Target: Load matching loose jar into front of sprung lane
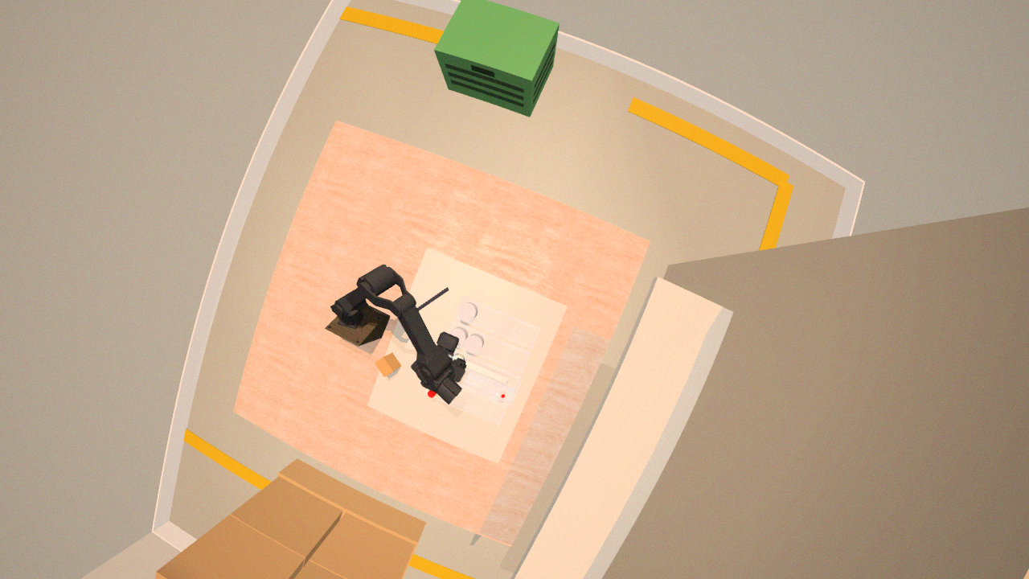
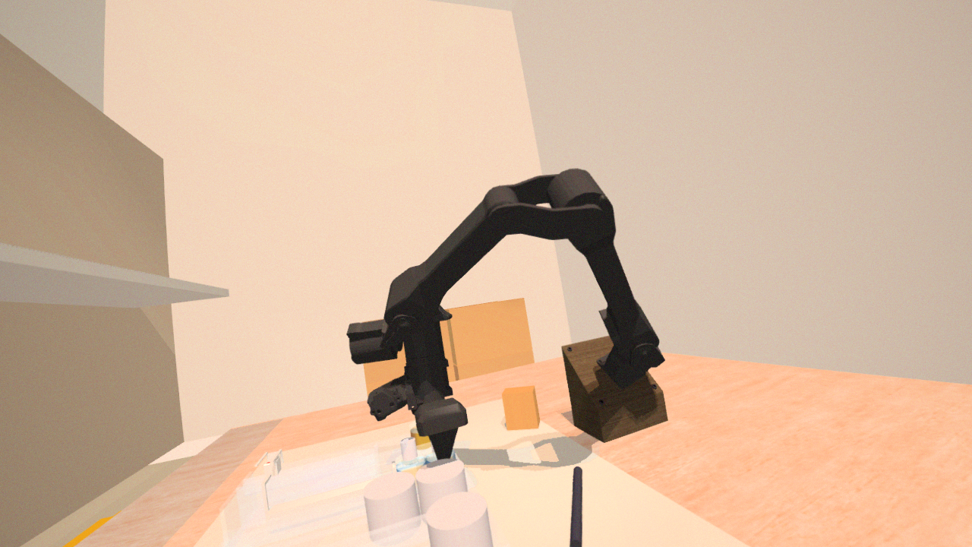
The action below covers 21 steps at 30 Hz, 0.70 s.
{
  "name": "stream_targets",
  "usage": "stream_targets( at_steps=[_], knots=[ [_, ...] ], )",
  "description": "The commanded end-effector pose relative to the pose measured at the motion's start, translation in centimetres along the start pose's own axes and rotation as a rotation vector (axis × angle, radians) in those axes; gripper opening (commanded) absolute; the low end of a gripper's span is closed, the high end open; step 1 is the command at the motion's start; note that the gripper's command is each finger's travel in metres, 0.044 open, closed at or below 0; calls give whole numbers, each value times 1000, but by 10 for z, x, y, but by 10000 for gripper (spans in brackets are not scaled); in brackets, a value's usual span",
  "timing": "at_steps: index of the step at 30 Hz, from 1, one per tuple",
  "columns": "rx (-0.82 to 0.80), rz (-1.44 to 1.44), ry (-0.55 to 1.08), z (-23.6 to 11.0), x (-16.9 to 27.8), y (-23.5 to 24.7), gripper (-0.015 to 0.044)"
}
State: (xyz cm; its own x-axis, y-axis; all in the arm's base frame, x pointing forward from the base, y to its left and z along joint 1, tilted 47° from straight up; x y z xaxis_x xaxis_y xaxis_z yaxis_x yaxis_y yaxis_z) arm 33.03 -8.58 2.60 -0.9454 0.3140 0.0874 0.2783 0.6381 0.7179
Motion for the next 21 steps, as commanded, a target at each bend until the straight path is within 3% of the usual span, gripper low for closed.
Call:
stream_targets(
  at_steps=[1, 14, 21],
  knots=[
    [-7, -9, -6, 0, 1, 0, 0],
    [-7, -9, -6, 0, 2, -1, 0],
    [-7, -9, -6, 0, 1, -1, 184]
  ],
)
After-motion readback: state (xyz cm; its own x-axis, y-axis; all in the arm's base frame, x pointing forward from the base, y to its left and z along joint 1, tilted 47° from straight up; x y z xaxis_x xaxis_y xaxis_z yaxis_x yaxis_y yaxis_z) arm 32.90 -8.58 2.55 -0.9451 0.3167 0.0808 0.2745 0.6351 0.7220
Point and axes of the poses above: the point midway between the two fingers, 35 mm back from their tips, its own z axis out along the fingers, its own y axis across the jaws, x = y × z, the point moved 5 cm from there along -z, back along the fingers, and after that the axes turned 9 degrees about z, right-handed, at the moved point
